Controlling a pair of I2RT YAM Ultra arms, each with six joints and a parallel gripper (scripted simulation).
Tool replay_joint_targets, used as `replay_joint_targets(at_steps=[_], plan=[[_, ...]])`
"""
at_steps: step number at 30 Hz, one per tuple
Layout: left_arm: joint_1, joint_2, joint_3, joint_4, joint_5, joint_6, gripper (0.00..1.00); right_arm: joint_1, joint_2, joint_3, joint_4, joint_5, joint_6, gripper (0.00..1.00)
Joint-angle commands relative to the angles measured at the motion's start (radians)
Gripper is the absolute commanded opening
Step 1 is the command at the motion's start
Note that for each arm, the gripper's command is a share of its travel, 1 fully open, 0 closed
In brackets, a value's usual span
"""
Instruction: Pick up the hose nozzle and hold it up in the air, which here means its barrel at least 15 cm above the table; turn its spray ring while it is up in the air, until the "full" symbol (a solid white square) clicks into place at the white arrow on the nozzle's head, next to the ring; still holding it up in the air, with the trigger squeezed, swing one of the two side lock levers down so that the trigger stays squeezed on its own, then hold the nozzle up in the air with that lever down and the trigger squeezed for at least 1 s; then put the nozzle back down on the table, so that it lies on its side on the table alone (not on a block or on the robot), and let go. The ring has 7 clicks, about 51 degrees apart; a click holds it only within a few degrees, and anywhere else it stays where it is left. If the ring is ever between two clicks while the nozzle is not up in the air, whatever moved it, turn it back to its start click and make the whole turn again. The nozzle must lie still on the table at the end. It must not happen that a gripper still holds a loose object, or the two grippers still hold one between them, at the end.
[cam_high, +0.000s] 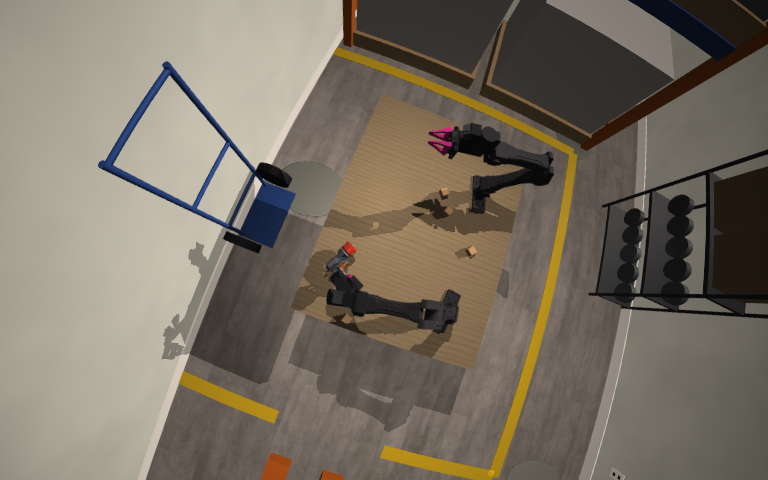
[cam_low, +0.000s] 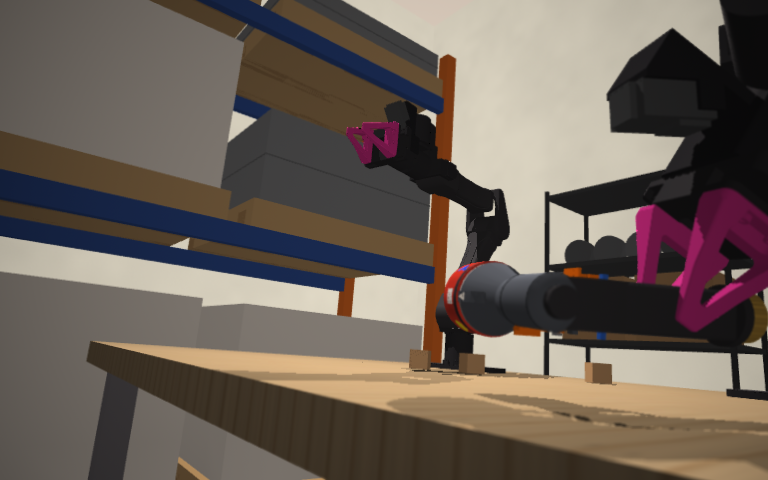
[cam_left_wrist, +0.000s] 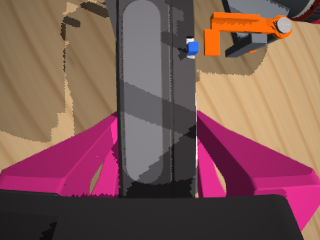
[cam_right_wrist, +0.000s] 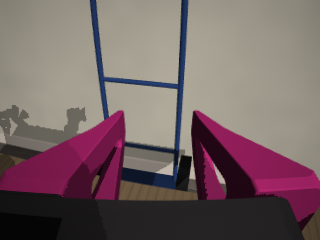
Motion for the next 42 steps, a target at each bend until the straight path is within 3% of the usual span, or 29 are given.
replay_joint_targets(at_steps=[1,15,19,27,28,30,33,35,38,40,42], plan=[[-0.008,-0.057,0.049,0.017,0.052,-0.01,0.35,-0.011,-0.008,0.05,0.024,0.005,-0.005,0.37],[-0.007,-0.055,0.039,0.021,0.05,-0.015,0.35,-0.011,-0.008,0.05,0.024,0.005,-0.005,0.37],[-0.008,-0.047,-0.022,0.015,0.048,-0.017,0.35,-0.011,-0.008,0.05,0.024,0.005,-0.005,0.37],[-0.007,-0.057,0.031,0.024,0.049,-0.014,0.35,-0.011,-0.008,0.05,0.024,0.005,-0.005,0.37],[0.02,-0.046,-0.062,0.085,0.05,0.013,0.35,-0.011,-0.008,0.05,0.024,0.005,-0.005,0.37],[0.004,0.02,-0.029,0.061,0.047,-0.015,0.35,-0.011,-0.008,0.05,0.024,0.005,-0.005,0.37],[0.018,-0.042,-0.041,0.083,0.05,-0.009,0.35,-0.011,-0.008,0.05,0.024,0.005,-0.005,0.37],[0.018,0.027,-0.015,0.089,0.049,-0.004,0.35,-0.011,-0.008,0.05,0.024,0.005,-0.005,0.37],[0.004,-0.018,-0.008,0.079,0.05,-0.01,0.35,-0.011,-0.008,0.05,0.024,0.005,-0.005,0.37],[-0.005,0.032,-0.086,0.107,0.05,-0.011,0.35,-0.011,-0.008,0.05,0.024,0.005,-0.005,0.37],[-0.015,0.02,-0.073,0.114,0.05,-0.01,0.35,-0.011,-0.008,0.05,0.024,0.005,-0.005,0.37]])
